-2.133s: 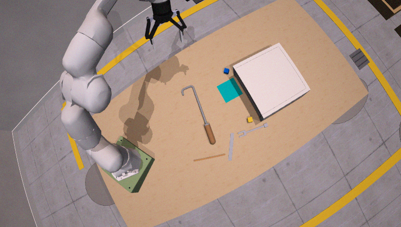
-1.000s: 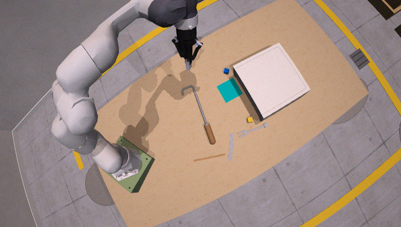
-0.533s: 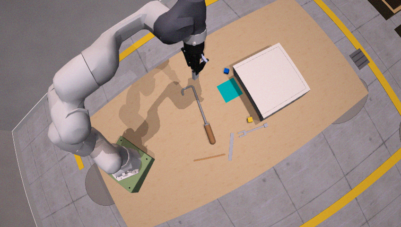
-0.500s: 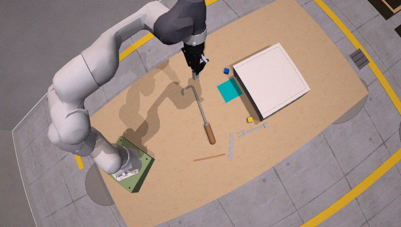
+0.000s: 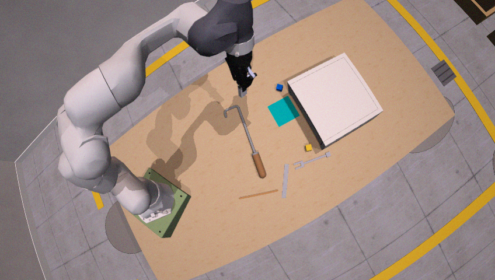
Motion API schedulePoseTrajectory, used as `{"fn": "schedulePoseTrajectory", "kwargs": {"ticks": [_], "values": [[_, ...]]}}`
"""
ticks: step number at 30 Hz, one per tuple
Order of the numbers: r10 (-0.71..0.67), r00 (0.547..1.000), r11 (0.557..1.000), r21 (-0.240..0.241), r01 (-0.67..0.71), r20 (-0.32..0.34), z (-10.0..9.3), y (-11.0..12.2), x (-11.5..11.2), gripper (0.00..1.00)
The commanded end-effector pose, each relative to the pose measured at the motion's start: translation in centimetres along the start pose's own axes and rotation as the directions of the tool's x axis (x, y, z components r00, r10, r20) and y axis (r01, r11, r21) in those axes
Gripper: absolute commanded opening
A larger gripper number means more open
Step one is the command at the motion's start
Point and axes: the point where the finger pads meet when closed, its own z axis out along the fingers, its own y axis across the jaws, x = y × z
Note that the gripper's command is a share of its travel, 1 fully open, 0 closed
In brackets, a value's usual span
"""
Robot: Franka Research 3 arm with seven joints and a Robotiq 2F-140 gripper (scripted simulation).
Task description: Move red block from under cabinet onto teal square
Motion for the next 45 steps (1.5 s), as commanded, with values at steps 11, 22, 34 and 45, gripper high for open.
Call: {"fn": "schedulePoseTrajectory", "kwargs": {"ticks": [11, 22, 34, 45], "values": [[0.027, 1.0, 1.0, -0.005, -0.027, -0.005, -0.1, -0.1, 0.1, 0.0], [0.178, 0.984, 0.984, 0.014, -0.178, -0.023, 1.0, 2.0, -0.5, 0.0], [0.178, 0.984, 0.984, 0.014, -0.178, -0.023, 1.0, 2.0, -0.5, 0.0], [0.327, 0.944, 0.945, 0.038, -0.325, -0.036, 2.1, 4.0, -1.1, 0.0]]}}
